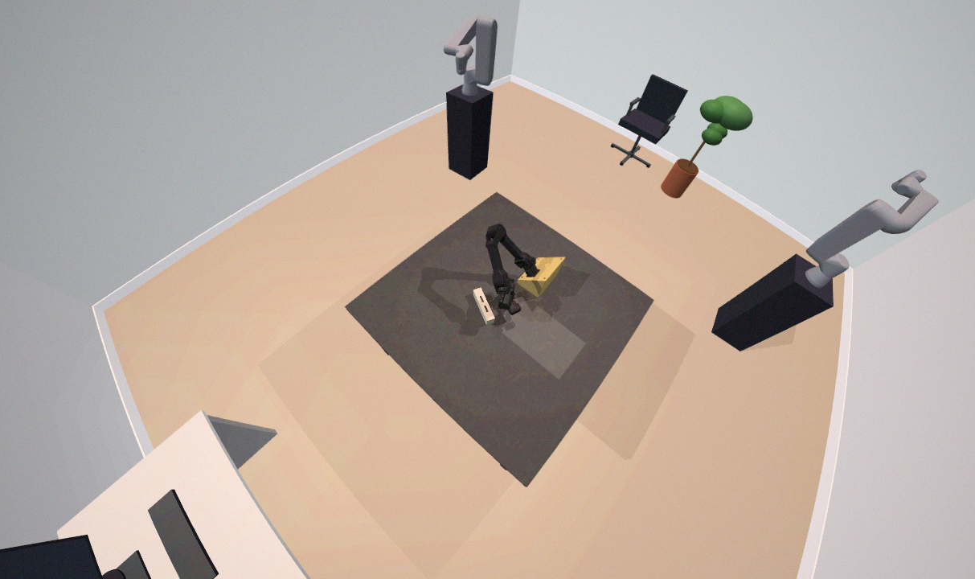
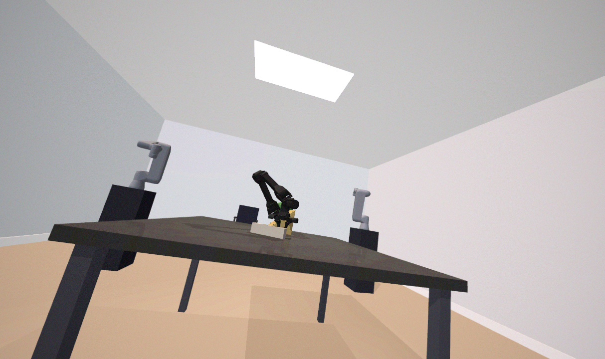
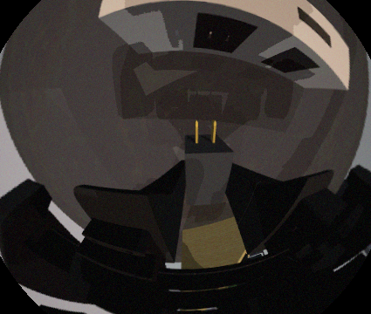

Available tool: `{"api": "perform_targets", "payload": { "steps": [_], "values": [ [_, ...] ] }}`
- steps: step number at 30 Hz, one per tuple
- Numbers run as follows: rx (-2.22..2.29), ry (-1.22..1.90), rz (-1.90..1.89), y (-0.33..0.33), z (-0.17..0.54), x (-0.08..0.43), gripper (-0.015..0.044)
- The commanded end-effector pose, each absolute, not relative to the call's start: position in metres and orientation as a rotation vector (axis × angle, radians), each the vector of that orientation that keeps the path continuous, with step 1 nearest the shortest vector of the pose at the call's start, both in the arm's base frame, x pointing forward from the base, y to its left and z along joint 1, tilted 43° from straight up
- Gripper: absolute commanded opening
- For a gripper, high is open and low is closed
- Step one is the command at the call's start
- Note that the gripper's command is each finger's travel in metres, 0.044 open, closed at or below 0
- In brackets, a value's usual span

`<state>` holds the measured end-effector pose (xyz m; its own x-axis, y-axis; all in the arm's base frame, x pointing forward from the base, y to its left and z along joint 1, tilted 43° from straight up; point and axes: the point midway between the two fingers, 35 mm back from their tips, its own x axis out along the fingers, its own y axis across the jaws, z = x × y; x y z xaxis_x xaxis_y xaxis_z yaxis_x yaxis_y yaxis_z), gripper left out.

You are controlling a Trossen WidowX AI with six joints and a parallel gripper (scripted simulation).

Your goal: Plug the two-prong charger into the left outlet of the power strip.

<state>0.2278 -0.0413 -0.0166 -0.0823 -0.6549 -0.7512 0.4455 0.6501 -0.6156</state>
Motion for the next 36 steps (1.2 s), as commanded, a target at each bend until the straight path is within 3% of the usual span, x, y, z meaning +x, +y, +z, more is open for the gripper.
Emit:
{"api": "perform_targets", "payload": {
  "steps": [1,36],
  "values": [
    [-0.177,1.361,-0.934,-0.043,-0.015,0.232,0.0000],
    [-0.126,1.326,-0.977,-0.065,0.002,0.270,0.0000]
  ]
}}
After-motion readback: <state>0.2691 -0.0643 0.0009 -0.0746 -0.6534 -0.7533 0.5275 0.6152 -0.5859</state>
